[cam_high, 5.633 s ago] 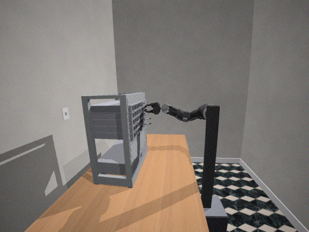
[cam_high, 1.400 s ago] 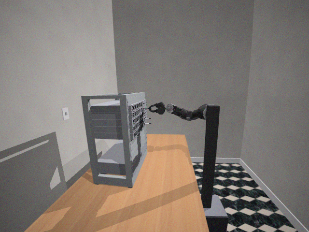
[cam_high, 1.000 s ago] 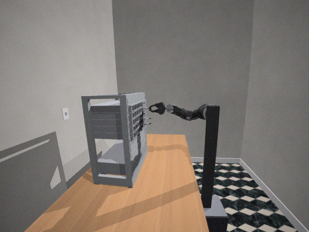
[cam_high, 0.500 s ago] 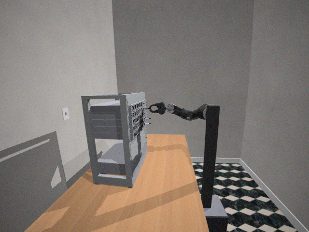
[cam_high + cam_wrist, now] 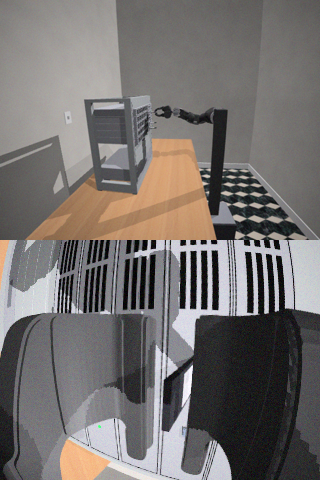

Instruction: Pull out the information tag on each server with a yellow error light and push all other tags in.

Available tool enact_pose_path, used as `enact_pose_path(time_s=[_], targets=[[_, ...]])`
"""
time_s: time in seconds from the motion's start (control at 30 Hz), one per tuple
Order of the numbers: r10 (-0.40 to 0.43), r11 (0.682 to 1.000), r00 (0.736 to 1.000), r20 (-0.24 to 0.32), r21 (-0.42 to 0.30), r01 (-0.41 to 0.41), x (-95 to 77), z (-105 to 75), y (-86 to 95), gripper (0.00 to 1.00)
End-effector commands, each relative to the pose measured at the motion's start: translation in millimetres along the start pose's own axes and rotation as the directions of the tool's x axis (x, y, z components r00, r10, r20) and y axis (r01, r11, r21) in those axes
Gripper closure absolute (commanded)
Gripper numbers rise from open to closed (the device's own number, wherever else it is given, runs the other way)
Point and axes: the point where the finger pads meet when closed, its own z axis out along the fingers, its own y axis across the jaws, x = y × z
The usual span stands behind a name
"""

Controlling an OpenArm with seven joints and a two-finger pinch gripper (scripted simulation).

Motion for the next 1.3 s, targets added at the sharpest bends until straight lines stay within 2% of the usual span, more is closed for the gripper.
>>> enact_pose_path(time_s=[0.0,0.43,0.53,0.8,1.0,1.03,1.27], targets=[[0.002,1.000,1.000,0.000,-0.013,-0.002,-0.5,-0.7,3.9,0.90],[0.001,1.000,1.000,-0.001,-0.013,-0.001,-0.1,-1.7,4.1,0.90],[0.001,1.000,1.000,-0.001,-0.014,-0.001,-0.7,-10.2,3.8,0.90],[0.001,1.000,1.000,-0.001,-0.014,-0.001,-3.4,-46.4,2.5,0.90],[0.002,1.000,1.000,0.000,-0.013,-0.002,-4.2,-49.4,2.2,0.90],[0.002,1.000,1.000,0.000,-0.013,-0.002,-4.2,-49.5,2.2,1.00],[0.001,1.000,1.000,-0.001,-0.014,-0.001,-3.7,-53.2,2.4,1.00]])
